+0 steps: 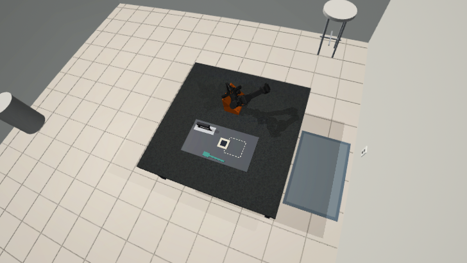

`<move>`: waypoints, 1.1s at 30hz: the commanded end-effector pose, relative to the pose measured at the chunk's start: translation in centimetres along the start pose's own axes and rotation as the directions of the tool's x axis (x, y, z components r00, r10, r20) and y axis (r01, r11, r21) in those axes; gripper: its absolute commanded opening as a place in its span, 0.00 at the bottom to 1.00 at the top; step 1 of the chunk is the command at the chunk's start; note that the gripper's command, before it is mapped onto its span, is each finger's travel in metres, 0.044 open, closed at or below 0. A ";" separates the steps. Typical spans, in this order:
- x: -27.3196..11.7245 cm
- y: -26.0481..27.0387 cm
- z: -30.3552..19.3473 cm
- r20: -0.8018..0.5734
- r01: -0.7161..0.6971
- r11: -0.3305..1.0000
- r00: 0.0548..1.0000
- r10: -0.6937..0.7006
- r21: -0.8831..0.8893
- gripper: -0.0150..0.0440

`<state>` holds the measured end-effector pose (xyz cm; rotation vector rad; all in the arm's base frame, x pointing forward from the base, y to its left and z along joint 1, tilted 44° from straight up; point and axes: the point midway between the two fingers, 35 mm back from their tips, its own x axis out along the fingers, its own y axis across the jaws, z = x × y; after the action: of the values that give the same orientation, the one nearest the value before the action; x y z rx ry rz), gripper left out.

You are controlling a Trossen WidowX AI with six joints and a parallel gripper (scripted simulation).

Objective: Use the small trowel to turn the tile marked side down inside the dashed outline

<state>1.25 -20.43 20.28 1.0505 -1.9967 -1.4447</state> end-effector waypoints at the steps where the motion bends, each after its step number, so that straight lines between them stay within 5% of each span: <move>1: 0.0 0.0 0.0 0.000 0.000 1.000 1.000 0.000 0.000 0.25; 14: 0.0 0.0 0.0 0.000 0.000 1.000 1.000 0.000 0.000 0.25; 18: 0.0 0.0 0.0 0.000 0.000 1.000 1.000 0.000 0.000 0.42; 33: 0.0 0.0 0.0 0.000 0.000 1.000 1.000 0.000 0.000 0.42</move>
<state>1.25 -20.43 20.28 1.0502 -1.9968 -1.4446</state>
